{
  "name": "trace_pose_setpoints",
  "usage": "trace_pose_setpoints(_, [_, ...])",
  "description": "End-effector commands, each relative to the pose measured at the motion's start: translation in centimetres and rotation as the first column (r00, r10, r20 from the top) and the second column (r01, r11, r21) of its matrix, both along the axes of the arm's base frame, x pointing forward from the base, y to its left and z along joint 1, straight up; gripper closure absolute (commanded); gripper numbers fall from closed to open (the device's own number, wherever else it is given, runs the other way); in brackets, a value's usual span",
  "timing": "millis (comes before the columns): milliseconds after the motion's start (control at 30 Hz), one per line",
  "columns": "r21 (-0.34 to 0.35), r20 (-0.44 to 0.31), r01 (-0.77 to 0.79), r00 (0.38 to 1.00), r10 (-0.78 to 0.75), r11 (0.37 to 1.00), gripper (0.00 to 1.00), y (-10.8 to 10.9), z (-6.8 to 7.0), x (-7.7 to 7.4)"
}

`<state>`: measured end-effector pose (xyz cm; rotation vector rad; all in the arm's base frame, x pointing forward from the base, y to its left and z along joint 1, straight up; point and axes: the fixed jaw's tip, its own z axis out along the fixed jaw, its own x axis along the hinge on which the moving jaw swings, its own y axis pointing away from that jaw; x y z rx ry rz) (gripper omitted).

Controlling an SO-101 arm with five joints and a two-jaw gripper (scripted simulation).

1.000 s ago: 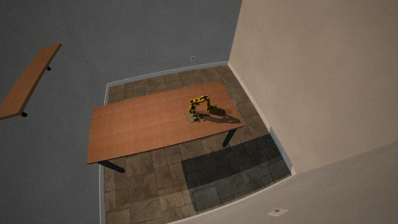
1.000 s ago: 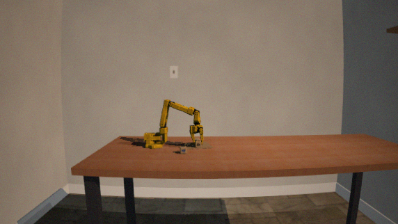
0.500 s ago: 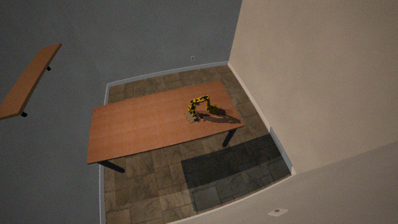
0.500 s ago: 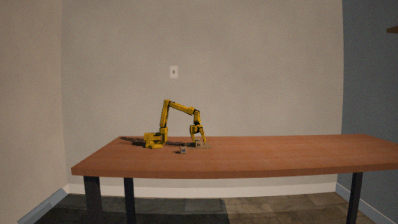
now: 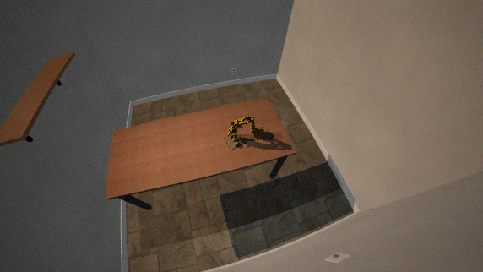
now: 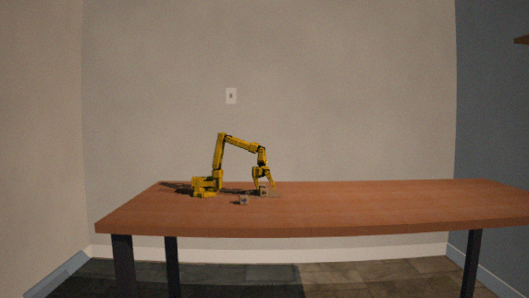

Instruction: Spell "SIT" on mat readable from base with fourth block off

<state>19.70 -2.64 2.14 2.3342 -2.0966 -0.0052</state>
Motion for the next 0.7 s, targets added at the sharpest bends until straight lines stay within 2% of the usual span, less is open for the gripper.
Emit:
trace_pose_setpoints(0, [-0.007, 0.068, 0.000, 0.998, 0.001, 1.000, 0.64, 0.0, 1.2, 0.9])
trace_pose_setpoints(133, [-0.007, 0.068, 0.000, 0.998, 0.001, 1.000, 0.64, 0.0, 2.0, 1.0])
trace_pose_setpoints(333, [-0.007, 0.069, 0.000, 0.998, 0.001, 1.000, 0.64, 0.0, 4.0, 1.0])
trace_pose_setpoints(400, [-0.007, 0.069, 0.000, 0.998, 0.001, 1.000, 0.64, 0.0, 4.0, 1.0])
trace_pose_setpoints(667, [-0.007, 0.069, 0.000, 0.998, 0.001, 1.000, 0.64, 0.0, 6.5, 0.6])
